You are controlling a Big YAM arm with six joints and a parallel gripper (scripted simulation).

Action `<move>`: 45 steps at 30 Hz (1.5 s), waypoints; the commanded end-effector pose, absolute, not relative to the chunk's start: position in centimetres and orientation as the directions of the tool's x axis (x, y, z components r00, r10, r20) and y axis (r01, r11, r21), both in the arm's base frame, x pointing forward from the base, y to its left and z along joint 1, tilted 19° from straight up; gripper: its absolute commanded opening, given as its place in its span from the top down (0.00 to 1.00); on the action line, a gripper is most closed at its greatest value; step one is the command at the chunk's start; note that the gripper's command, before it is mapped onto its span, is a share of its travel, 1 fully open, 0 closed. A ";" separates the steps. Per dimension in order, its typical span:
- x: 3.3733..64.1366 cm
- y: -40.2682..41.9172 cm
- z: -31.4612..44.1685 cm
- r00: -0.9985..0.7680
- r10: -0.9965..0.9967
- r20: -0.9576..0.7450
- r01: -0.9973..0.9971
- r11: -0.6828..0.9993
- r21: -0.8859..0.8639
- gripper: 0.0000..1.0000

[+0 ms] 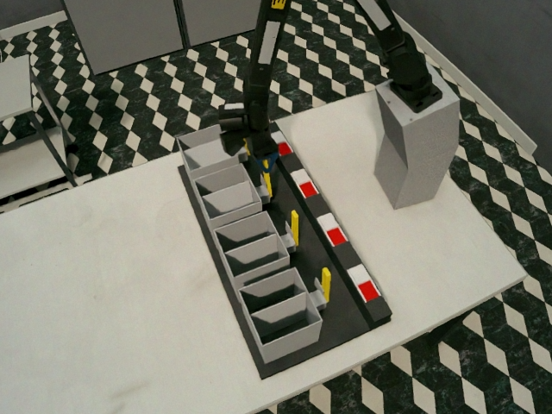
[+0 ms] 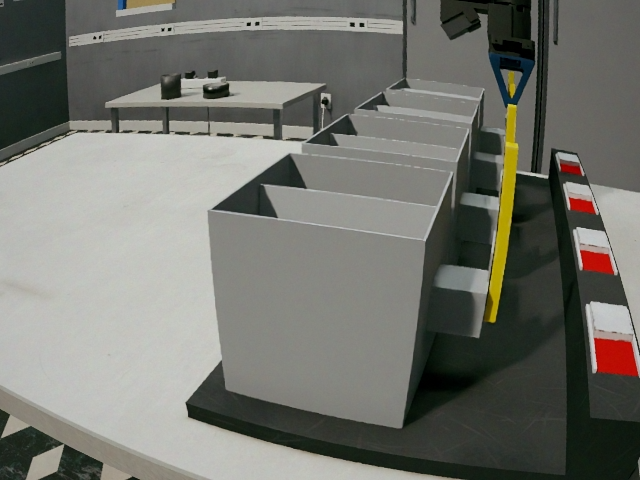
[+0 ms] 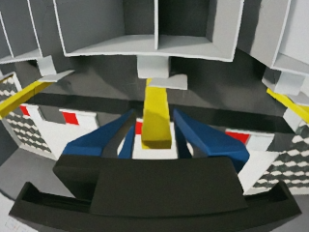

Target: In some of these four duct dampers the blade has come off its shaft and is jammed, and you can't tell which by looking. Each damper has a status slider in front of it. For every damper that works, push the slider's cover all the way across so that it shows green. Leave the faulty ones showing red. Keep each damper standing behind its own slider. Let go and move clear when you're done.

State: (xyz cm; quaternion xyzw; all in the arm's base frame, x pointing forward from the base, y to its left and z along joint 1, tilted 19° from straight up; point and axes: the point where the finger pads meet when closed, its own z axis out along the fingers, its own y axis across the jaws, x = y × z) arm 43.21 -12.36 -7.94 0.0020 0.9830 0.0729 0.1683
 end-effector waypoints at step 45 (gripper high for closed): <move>43.9 -12.4 -8.3 -0.942 0.029 -0.333 -0.021 0.989 0.144 0.83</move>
